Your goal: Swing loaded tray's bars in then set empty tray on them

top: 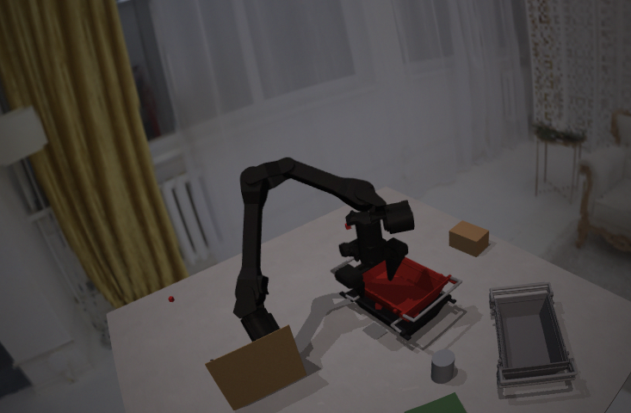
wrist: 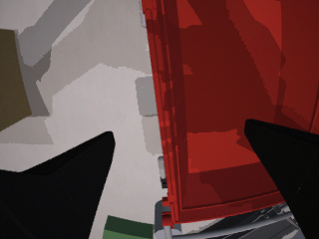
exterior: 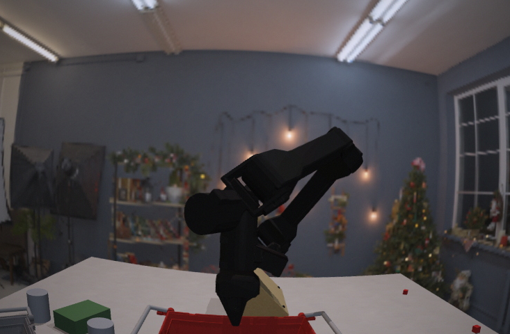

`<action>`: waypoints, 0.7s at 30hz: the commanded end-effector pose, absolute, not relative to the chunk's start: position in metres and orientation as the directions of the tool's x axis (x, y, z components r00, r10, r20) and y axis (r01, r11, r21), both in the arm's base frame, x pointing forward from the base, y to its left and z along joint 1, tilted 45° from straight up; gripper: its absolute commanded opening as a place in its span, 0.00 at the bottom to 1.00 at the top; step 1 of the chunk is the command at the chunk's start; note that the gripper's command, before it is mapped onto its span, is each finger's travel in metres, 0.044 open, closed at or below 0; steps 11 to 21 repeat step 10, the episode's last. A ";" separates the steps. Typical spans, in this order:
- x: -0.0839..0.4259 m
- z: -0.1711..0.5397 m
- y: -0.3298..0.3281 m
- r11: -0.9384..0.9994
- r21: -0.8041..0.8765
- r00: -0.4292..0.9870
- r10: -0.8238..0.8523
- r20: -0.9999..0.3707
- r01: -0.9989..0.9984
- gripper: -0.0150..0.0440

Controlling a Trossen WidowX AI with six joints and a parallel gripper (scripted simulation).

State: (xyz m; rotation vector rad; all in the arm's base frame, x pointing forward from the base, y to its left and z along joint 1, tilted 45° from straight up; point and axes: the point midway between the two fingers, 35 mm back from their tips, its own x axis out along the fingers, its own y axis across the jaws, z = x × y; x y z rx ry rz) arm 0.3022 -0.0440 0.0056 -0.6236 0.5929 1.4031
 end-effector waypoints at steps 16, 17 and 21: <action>0.287 0.045 -0.080 0.064 -0.055 0.084 0.701 -0.708 -0.996 1.00; 0.287 0.045 -0.080 0.064 -0.055 0.084 0.701 -0.708 -0.996 1.00; 0.287 0.045 -0.080 0.064 -0.055 0.084 0.701 -0.708 -0.996 1.00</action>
